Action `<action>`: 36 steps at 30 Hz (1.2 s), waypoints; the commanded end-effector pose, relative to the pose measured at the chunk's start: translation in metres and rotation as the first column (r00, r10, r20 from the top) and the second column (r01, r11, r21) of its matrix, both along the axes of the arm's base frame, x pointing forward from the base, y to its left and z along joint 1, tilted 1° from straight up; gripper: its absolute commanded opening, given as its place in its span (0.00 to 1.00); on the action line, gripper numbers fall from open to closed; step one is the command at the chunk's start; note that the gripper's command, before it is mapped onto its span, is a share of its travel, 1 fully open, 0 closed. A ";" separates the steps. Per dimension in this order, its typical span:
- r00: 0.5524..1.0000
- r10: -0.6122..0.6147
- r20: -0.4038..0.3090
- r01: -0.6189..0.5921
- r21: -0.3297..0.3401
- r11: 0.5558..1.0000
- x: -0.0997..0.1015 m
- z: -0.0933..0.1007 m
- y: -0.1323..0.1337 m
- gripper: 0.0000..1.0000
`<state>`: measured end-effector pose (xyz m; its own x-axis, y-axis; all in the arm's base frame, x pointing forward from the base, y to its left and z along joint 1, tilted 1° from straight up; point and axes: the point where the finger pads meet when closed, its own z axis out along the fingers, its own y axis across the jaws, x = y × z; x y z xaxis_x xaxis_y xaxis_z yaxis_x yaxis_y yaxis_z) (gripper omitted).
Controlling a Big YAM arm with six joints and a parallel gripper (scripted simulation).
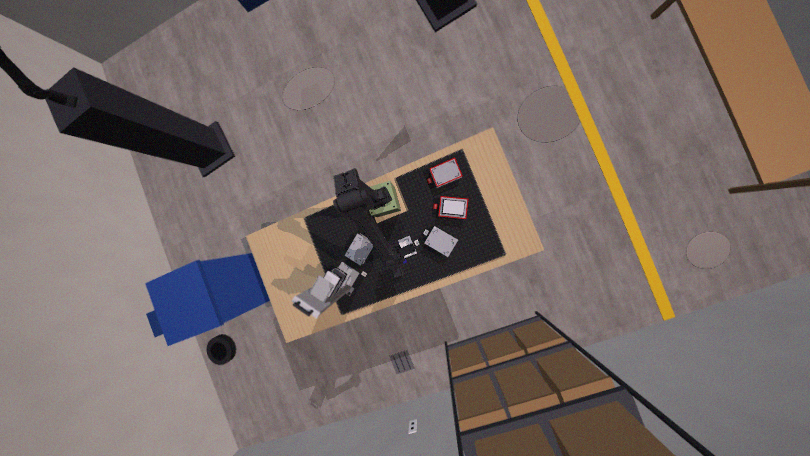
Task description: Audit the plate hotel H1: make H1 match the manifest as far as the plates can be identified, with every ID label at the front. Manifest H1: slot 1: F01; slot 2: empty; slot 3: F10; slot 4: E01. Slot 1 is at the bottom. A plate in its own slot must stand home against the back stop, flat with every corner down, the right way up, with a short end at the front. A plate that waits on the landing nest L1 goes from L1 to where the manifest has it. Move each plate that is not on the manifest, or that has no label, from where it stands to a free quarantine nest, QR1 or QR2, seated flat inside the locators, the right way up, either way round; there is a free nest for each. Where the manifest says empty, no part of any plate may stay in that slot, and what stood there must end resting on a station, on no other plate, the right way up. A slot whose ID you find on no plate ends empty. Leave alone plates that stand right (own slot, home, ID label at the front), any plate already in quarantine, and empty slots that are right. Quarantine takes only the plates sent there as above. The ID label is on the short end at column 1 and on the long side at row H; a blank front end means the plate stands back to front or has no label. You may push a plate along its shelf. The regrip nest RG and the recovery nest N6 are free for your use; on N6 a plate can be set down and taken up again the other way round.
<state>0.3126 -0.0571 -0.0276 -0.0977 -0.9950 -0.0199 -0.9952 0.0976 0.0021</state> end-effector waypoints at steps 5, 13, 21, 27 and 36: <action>1.000 -0.006 0.010 0.006 0.000 1.000 0.003 -0.014 0.003 0.86; 1.000 -0.004 0.009 0.004 0.000 1.000 0.003 -0.035 0.004 0.86; 1.000 -0.004 0.009 0.004 0.000 1.000 0.002 -0.052 0.004 0.86; 1.000 -0.001 0.032 0.001 -0.004 1.000 0.013 -0.047 0.000 0.86; 0.999 -0.001 0.032 0.001 -0.004 1.000 0.014 -0.047 0.000 0.86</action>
<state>0.3132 -0.0561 -0.0808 -0.0980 -0.9950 -0.0199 -0.9952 0.0980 0.0023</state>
